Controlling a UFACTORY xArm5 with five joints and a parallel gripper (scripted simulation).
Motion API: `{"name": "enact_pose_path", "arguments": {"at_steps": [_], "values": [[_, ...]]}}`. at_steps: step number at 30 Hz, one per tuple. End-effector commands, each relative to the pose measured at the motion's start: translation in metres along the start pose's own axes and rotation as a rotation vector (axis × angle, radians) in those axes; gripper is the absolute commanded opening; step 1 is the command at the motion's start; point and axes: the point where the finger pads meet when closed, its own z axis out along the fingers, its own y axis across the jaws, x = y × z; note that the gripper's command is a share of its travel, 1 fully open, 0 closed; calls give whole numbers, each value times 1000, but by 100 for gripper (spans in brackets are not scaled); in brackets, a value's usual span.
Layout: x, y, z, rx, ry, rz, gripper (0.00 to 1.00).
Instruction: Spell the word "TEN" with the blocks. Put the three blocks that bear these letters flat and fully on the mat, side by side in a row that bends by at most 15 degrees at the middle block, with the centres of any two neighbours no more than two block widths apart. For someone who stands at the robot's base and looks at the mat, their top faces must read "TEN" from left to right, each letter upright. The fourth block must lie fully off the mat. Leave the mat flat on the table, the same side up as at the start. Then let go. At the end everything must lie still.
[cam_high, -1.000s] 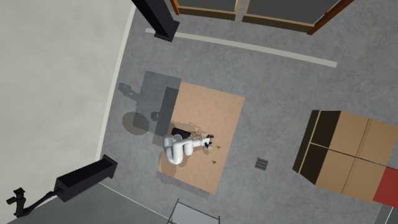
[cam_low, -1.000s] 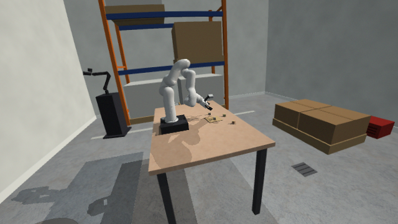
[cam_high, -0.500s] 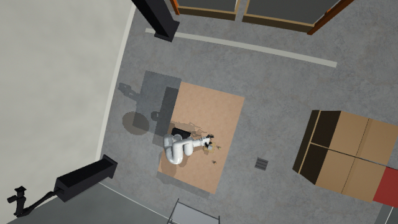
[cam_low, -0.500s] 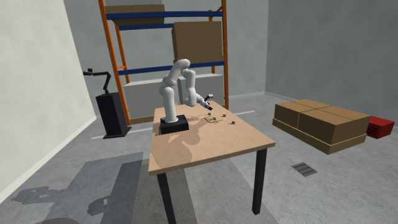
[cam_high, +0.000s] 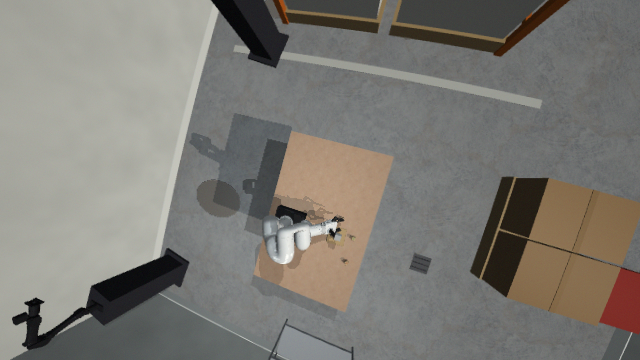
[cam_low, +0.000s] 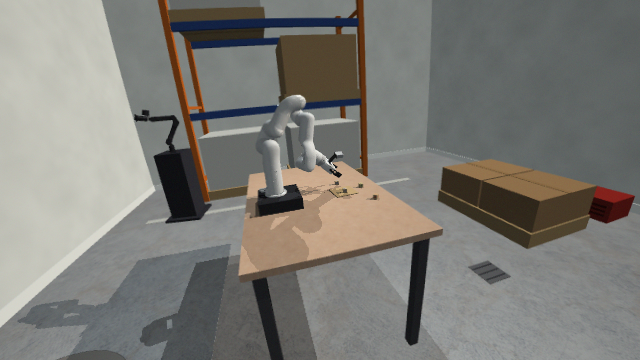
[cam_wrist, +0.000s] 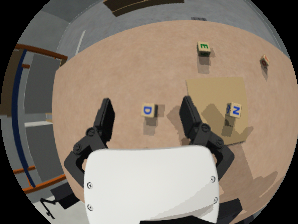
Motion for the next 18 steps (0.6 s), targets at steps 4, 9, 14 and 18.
{"name": "enact_pose_path", "arguments": {"at_steps": [4, 9, 14, 18], "values": [[4, 2, 3, -11, -8, -3, 100], [13, 8, 11, -43, -39, -10, 100], [23, 15, 18, -74, -70, -16, 100], [36, 24, 24, -112, -112, -24, 100]]}}
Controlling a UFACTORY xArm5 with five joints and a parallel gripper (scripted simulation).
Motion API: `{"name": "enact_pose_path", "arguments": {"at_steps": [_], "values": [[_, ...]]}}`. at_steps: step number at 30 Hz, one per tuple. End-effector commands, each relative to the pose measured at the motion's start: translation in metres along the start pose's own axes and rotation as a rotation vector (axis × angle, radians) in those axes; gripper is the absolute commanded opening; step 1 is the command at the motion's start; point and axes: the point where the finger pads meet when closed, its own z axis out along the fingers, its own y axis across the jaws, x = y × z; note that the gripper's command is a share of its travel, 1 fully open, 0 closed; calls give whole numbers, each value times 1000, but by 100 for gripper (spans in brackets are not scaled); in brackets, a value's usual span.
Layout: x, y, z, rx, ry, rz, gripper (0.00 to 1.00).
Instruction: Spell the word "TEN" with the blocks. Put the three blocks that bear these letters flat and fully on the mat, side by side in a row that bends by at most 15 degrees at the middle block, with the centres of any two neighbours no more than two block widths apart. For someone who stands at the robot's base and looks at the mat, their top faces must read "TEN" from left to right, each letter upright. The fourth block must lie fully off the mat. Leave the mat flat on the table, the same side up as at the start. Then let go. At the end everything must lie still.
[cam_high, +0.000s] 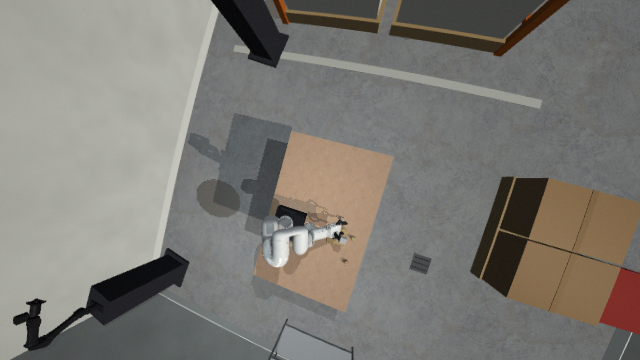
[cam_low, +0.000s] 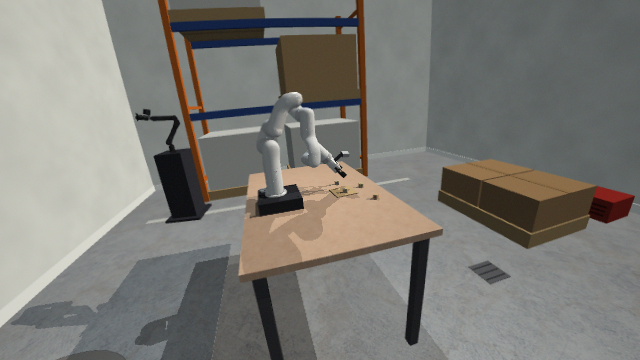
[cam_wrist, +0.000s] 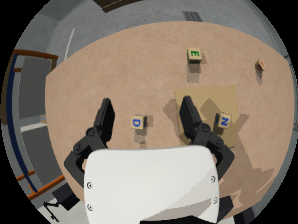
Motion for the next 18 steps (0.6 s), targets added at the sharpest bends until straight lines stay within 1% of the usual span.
{"name": "enact_pose_path", "arguments": {"at_steps": [1, 2, 3, 4, 5, 6, 7, 8, 9, 12, 14, 15, 16, 18], "values": [[19, 10, 7, -48, -56, -10, 100], [19, 10, 7, -48, -56, -10, 100], [24, 14, 8, -63, -74, -12, 100], [24, 14, 8, -63, -74, -12, 100], [30, 18, 9, -78, -93, -15, 100], [30, 18, 9, -78, -93, -15, 100], [36, 22, 8, -93, -113, -18, 100], [36, 22, 8, -93, -113, -18, 100], [43, 27, 7, -109, -135, -20, 100], [43, 27, 7, -109, -135, -20, 100], [57, 36, 3, -140, -182, -24, 100], [57, 36, 3, -140, -182, -24, 100], [64, 41, -1, -156, -207, -26, 100], [64, 41, -1, -156, -207, -26, 100]]}}
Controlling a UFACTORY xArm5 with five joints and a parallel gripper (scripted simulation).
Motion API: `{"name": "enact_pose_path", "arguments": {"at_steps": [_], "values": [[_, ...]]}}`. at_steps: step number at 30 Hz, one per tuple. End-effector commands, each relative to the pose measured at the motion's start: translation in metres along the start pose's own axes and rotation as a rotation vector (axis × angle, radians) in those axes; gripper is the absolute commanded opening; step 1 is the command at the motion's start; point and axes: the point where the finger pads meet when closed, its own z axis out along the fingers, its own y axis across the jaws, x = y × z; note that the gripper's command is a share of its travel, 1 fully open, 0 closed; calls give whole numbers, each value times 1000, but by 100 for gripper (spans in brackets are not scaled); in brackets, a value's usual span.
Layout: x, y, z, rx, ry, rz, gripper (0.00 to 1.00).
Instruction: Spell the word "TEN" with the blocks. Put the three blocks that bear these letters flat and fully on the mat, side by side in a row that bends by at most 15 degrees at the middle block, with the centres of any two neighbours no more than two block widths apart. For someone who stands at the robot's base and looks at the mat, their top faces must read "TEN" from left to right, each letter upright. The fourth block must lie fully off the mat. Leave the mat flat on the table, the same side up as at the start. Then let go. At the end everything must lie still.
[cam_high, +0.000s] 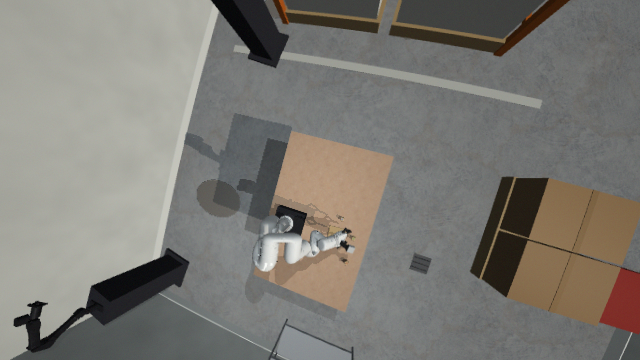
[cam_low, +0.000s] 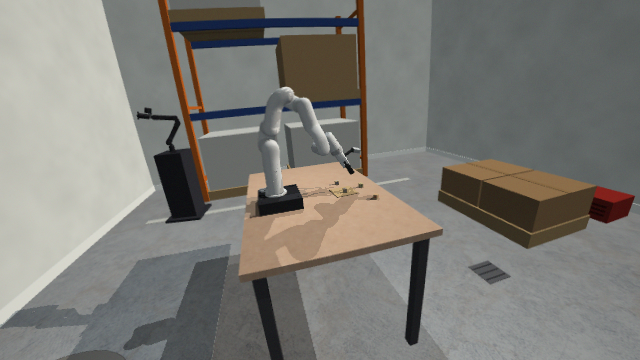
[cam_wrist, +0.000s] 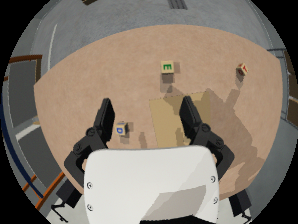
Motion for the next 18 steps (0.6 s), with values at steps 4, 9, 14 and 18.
{"name": "enact_pose_path", "arguments": {"at_steps": [4, 9, 14, 18], "values": [[24, 19, -15, -53, -94, -8, 100], [35, 32, -31, -80, -152, -11, 100], [44, 46, -51, -105, -212, -13, 100], [48, 53, -63, -116, -242, -13, 100]]}}
